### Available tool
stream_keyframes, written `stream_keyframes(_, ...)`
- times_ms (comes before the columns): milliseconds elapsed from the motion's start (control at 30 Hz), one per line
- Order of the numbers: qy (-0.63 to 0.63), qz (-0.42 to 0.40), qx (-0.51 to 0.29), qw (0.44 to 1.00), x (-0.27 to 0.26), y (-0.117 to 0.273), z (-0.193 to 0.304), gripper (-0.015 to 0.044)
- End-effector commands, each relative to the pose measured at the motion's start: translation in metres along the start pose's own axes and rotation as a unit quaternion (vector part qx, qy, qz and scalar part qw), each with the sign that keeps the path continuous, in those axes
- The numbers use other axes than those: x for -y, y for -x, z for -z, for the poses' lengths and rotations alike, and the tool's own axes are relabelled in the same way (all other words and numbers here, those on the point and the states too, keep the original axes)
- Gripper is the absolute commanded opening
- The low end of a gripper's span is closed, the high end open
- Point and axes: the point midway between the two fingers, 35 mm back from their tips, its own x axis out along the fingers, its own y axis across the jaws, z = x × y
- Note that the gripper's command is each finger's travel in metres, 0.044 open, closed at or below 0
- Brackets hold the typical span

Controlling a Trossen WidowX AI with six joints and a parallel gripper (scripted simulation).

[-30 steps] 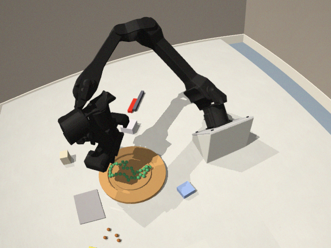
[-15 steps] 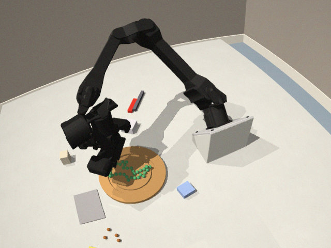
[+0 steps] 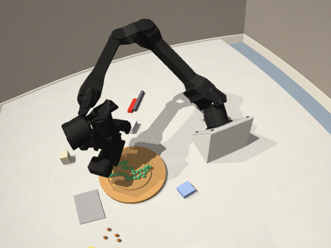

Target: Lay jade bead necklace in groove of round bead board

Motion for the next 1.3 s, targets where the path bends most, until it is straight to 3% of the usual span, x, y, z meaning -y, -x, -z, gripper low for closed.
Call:
stream_keyframes(0,0.0,0.0,0.0,1.0,0.0,0.0003,0.0,0.0)
stream_keyframes(1267,0.003,0.002,0.002,1.0,0.0009,0.006,-0.0002,0.0)
